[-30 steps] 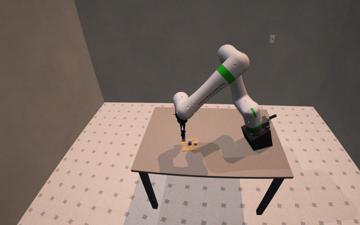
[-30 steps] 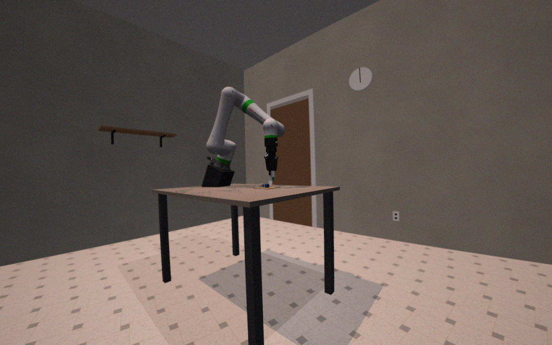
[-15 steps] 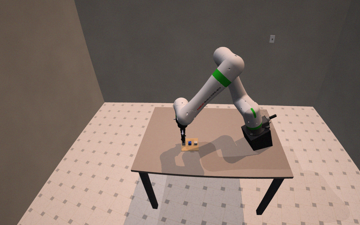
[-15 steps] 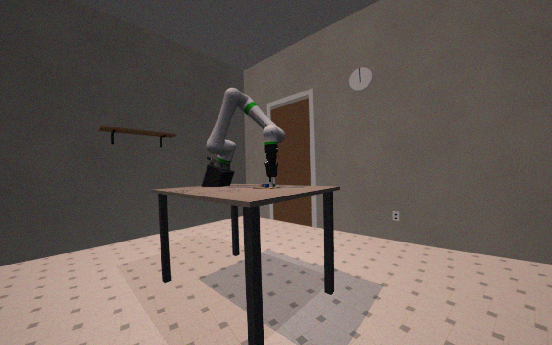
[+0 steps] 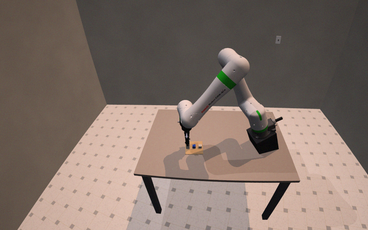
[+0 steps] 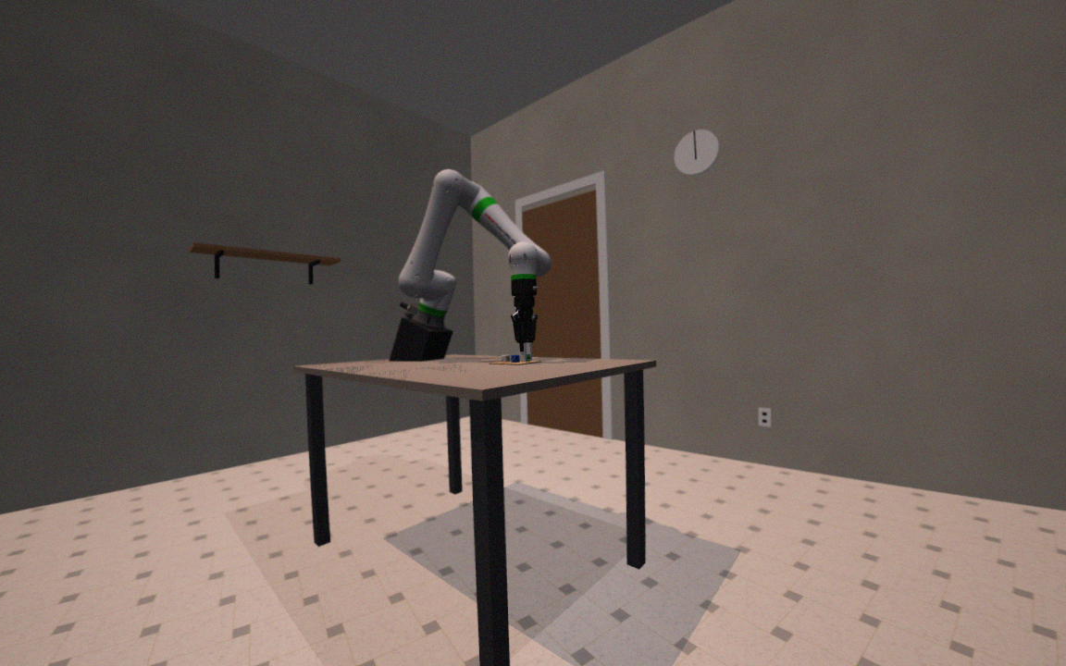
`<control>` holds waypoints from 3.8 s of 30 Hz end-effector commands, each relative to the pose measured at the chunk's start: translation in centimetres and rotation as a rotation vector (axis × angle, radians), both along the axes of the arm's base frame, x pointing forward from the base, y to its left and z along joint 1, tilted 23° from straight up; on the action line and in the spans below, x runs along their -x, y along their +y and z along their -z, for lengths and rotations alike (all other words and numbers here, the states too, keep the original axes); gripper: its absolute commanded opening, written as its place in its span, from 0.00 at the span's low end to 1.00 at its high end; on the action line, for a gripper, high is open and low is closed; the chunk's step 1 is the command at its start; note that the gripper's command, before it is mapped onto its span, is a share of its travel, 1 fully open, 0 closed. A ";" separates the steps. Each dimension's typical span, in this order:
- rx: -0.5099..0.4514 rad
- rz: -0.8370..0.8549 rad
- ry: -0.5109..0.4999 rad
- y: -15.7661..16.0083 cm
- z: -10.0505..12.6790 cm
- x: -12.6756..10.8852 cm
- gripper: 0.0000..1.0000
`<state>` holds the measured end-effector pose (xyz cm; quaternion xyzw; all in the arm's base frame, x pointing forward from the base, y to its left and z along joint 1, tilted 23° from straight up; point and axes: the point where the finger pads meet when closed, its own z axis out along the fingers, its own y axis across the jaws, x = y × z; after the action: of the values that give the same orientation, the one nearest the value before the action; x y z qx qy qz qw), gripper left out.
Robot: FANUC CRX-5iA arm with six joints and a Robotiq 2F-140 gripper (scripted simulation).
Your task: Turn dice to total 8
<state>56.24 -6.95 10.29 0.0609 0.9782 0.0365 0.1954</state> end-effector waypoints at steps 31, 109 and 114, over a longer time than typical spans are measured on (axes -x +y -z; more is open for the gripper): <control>0.000 0.000 0.000 0.0 0.1 -0.1 0.13; 0.000 0.000 0.000 0.0 0.3 -0.2 0.25; 0.000 0.000 0.000 0.0 -0.3 0.1 0.25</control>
<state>56.26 -6.94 10.23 0.0609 0.9782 0.0365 0.1954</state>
